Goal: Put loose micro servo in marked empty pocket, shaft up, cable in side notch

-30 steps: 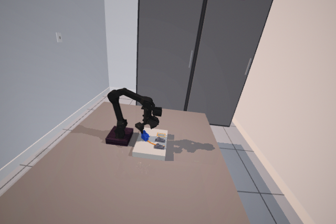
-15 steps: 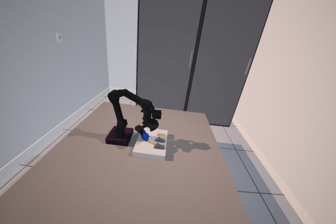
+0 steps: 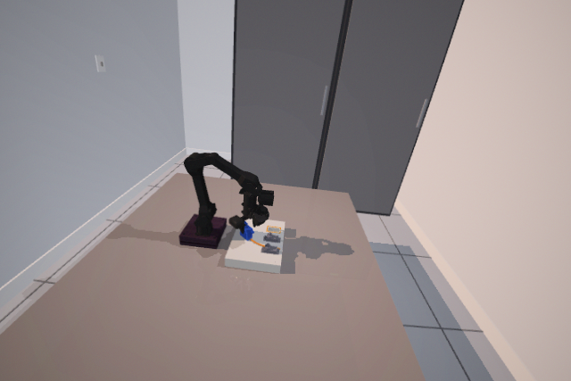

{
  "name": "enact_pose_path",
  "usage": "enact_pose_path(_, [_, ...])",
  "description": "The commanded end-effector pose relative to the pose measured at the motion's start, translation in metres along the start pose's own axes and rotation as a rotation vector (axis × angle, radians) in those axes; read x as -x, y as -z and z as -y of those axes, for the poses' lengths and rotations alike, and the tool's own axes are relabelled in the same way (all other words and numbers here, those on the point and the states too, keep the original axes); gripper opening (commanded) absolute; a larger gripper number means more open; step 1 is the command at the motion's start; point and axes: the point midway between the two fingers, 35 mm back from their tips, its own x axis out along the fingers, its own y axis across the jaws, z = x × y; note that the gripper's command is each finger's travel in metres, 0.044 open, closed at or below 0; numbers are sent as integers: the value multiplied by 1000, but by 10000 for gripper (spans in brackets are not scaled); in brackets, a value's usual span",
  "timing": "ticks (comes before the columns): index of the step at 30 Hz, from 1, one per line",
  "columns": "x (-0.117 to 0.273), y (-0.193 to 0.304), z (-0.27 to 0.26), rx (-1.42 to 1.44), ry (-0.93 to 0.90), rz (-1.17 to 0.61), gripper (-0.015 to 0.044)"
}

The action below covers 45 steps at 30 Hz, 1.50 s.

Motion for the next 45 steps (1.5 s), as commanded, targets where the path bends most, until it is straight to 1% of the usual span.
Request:
enact_pose_path(1, [-1,0,0,-3,4,2,230])
enact_pose_path(5, [-1,0,0,-3,4,2,125])
enact_pose_path(11, [-1,0,0,-3,4,2,85])
enact_pose_path(14, [4,-1,0,-3,4,2,6])
enact_pose_path(15, [7,-1,0,-3,4,2,0])
enact_pose_path(21, [29,5,4,-3,4,2,0])
enact_pose_path(34, [29,9,7,-3,5,2,0])
enact_pose_path(45, [29,-19,-9,-3,3,4,0])
